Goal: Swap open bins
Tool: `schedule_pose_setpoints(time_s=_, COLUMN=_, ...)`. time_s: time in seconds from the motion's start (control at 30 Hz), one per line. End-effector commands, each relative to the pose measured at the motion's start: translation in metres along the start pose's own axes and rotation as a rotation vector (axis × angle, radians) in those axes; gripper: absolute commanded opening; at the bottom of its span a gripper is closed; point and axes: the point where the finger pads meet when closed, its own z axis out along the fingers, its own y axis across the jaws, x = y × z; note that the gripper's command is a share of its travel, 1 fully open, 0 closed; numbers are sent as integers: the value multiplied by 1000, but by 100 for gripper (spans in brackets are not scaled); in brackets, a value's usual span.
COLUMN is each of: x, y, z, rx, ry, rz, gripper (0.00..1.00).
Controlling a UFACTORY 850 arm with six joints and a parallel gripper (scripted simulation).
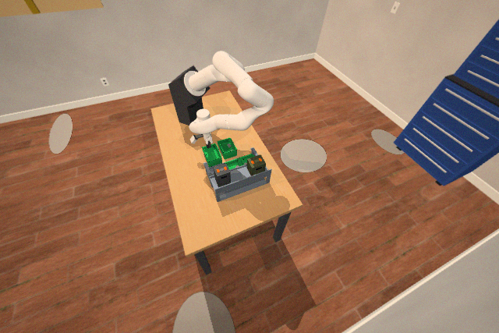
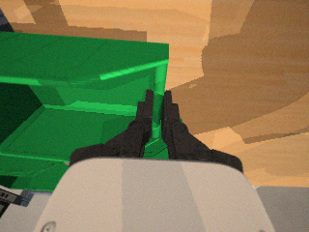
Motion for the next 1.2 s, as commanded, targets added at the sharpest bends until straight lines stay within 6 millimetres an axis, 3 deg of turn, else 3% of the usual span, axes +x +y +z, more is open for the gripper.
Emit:
schedule_pose_setpoints(time_s=0.0, x=0, y=4, z=0, rx=0, ry=0, rz=0, gripper=0)
schedule_pose_setpoints(time_s=1.17, x=0, y=15, z=0, rx=0, ry=0, rz=0, gripper=0)
